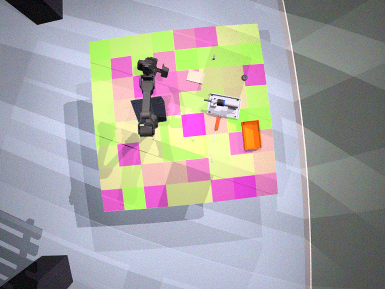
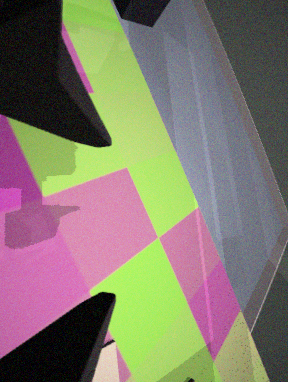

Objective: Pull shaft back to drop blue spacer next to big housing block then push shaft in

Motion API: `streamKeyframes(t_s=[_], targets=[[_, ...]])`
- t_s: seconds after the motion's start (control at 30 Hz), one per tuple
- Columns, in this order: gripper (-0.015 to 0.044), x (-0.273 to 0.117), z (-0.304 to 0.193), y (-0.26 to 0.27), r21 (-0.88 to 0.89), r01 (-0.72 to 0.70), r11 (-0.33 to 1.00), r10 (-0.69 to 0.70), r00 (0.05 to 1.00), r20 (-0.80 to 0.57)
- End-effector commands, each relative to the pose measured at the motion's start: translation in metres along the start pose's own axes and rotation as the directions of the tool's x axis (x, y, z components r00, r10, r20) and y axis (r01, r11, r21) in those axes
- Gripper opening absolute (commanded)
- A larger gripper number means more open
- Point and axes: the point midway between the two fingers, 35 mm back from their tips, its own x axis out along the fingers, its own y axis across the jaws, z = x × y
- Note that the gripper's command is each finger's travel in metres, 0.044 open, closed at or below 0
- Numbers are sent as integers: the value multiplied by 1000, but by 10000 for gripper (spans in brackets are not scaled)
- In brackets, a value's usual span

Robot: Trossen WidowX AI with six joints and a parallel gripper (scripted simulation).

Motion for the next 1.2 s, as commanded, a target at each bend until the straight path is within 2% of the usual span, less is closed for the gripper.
streamKeyframes(t_s=[0.0,0.13,0.27,0.43,0.53,0.6,1.17], targets=[[440,2,2,-70,170,203,964,-206,979,1],[440,-2,-4,-138,332,389,859,-401,915,-36],[440,-14,-22,-203,468,559,685,-578,807,-118],[440,-40,-60,-278,572,726,382,-745,608,-273],[440,-61,-89,-314,588,789,177,-801,463,-380],[440,-65,-98,-328,584,807,85,-813,395,-428],[440,-64,-98,-330,583,809,73,-814,386,-434]])
